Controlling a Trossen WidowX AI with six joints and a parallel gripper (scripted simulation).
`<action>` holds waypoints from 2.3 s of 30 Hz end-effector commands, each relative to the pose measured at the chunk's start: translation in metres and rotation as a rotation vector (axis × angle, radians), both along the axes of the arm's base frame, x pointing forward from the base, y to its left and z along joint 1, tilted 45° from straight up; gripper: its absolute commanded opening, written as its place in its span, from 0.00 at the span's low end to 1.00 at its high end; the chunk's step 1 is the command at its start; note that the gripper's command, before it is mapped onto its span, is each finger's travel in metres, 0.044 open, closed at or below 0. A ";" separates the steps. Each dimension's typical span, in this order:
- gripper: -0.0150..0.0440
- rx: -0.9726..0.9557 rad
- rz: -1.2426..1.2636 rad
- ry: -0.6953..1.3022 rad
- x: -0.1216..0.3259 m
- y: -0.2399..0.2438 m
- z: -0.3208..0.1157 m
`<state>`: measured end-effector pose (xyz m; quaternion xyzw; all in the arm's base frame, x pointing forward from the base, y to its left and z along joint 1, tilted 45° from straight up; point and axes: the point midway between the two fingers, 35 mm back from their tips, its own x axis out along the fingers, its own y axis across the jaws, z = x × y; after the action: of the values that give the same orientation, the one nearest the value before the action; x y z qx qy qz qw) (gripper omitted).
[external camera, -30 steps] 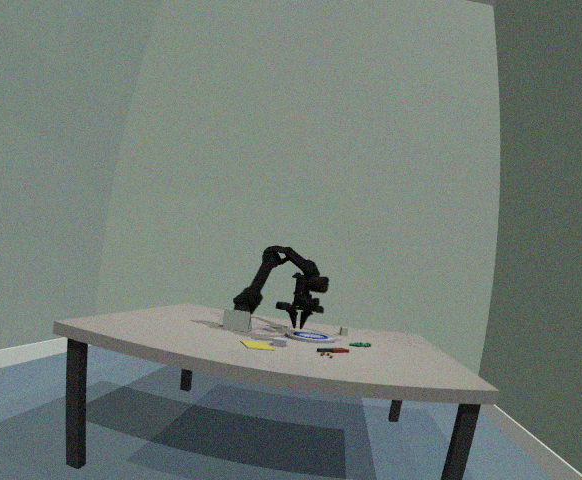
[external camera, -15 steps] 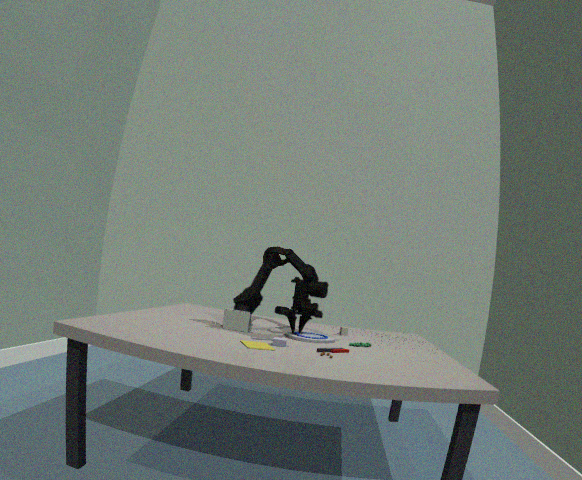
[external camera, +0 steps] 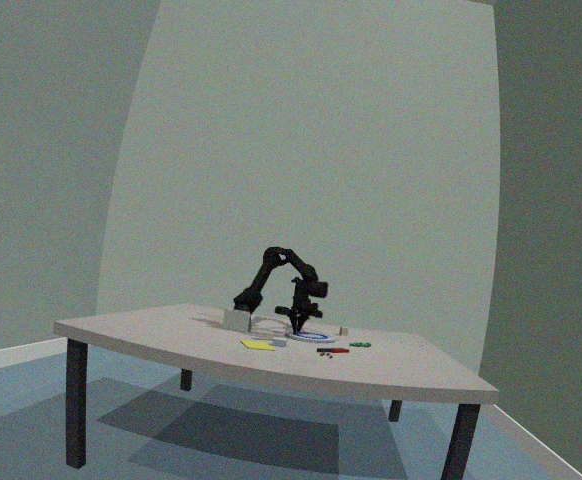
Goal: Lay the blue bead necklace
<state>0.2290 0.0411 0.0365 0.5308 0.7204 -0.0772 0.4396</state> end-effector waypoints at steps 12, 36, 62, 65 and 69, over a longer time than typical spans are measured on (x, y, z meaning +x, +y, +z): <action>0.25 0.000 0.000 0.000 0.000 0.000 0.000; 0.25 0.007 -0.004 0.008 -0.007 -0.006 0.002; 1.00 0.007 -0.004 0.008 -0.007 -0.006 0.002; 1.00 0.007 -0.003 0.008 -0.007 -0.006 0.003; 1.00 0.007 -0.003 0.008 -0.007 -0.006 0.003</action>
<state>0.2220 0.0355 0.0389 0.5359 0.7211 -0.0775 0.4323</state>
